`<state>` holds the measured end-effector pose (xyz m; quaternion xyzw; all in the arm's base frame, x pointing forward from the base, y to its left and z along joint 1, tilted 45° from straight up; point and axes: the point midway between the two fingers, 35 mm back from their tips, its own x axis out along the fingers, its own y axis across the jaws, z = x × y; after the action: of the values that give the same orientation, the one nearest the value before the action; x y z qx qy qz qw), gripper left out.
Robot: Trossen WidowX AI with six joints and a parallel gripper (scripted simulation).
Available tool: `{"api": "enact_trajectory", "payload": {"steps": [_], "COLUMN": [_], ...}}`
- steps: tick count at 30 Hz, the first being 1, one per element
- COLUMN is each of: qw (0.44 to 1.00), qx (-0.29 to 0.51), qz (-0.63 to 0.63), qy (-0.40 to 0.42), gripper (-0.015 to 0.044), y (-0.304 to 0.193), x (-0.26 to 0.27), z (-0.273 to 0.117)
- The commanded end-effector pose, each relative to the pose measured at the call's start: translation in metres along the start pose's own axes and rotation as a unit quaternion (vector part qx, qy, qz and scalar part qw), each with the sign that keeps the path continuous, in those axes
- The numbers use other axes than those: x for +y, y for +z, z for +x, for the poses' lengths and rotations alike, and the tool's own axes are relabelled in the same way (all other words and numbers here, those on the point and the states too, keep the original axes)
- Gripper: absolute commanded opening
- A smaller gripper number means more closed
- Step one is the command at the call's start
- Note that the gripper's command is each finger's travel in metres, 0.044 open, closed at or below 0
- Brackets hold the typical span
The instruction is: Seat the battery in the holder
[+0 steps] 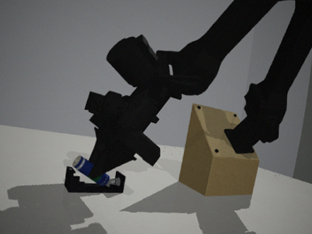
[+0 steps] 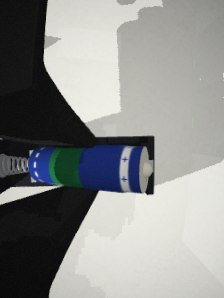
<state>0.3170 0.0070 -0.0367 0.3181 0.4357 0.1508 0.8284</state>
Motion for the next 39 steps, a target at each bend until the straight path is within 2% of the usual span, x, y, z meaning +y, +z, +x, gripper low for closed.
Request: {"api": "enact_trajectory", "payload": {"steps": [1, 39], "qw": [1.000, 1.000], "qx": [0.000, 0.017], "qz": [0.003, 0.003], "qy": [-0.002, -0.010], "gripper": [0.0072, 0.0072], "y": [-0.005, -0.018], "x": [-0.001, -0.003], "z": [-0.001, -0.006]}}
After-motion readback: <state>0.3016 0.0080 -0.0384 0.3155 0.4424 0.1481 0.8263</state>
